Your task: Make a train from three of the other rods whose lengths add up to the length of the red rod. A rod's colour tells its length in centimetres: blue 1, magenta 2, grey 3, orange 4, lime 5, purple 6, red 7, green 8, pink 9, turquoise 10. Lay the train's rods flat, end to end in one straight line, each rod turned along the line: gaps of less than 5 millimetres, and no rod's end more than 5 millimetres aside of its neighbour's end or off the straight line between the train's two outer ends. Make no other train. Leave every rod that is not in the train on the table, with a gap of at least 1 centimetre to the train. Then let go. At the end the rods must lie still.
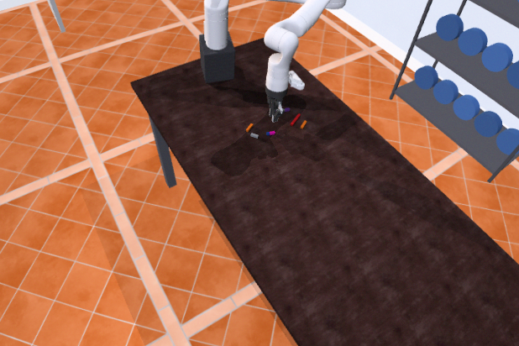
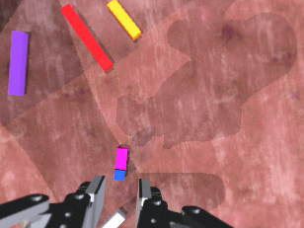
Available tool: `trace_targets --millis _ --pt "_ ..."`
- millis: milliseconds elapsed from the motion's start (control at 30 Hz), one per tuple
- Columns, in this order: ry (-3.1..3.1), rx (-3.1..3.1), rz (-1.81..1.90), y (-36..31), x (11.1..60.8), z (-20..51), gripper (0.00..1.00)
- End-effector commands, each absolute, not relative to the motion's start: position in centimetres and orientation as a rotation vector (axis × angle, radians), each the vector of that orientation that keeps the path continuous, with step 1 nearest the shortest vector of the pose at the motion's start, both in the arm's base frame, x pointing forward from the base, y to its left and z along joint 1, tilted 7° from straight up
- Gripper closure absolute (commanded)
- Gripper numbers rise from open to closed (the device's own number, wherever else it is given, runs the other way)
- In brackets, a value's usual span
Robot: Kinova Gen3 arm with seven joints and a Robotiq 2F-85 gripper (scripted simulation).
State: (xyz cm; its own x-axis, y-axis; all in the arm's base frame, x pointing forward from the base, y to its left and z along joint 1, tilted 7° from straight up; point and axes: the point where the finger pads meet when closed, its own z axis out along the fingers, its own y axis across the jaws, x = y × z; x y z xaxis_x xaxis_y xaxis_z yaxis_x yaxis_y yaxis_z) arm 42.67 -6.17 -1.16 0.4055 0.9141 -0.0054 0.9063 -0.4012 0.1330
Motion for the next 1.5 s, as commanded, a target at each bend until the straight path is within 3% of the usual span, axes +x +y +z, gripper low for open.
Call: trace_targets --millis 0,33,1467 --pt "1.643 2.548 0.111 -5.83 42.54 -0.81 0.76" --pt "1.643 2.548 0.111 -5.83 42.54 -0.81 0.00" --pt "1.431 2.678 0.128 -6.30 42.09 -1.00 0.00"
